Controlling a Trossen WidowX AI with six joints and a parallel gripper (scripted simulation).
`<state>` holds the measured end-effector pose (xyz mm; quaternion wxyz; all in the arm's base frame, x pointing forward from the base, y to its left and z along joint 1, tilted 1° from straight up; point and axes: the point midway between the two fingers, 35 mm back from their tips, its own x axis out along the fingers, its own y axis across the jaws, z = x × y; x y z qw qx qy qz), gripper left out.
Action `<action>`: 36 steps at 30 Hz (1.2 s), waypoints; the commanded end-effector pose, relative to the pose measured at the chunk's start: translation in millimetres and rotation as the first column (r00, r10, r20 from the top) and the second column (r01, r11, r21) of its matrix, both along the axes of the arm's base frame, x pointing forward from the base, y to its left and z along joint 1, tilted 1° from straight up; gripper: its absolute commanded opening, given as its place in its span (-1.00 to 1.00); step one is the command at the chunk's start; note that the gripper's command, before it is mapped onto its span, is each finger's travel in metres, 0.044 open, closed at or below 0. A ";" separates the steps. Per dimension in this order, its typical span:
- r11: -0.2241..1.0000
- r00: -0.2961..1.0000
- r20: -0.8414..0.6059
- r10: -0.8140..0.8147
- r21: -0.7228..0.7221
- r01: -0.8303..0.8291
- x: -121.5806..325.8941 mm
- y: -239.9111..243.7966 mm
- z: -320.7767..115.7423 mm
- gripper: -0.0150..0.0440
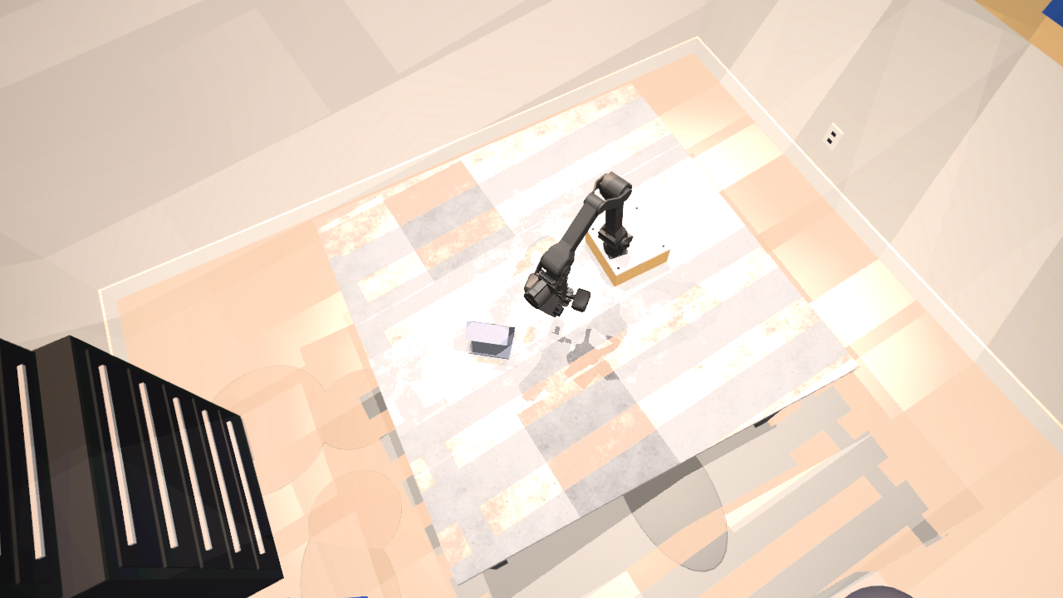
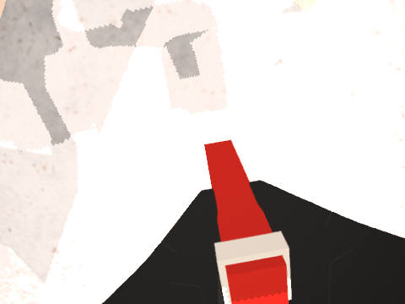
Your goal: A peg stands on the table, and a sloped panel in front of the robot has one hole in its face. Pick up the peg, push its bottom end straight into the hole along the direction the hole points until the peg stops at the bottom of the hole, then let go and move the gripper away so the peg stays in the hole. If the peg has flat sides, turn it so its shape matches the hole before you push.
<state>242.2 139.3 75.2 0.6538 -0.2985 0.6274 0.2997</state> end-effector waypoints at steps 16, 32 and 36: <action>0.996 1.000 -0.020 0.019 0.090 -0.017 11.0 -1.8 0.6 -0.49; 0.982 0.999 -0.032 0.036 0.184 -0.030 24.5 -5.4 -5.9 -0.49; 0.978 0.999 -0.033 0.041 0.208 -0.033 28.0 -6.5 -7.3 -0.49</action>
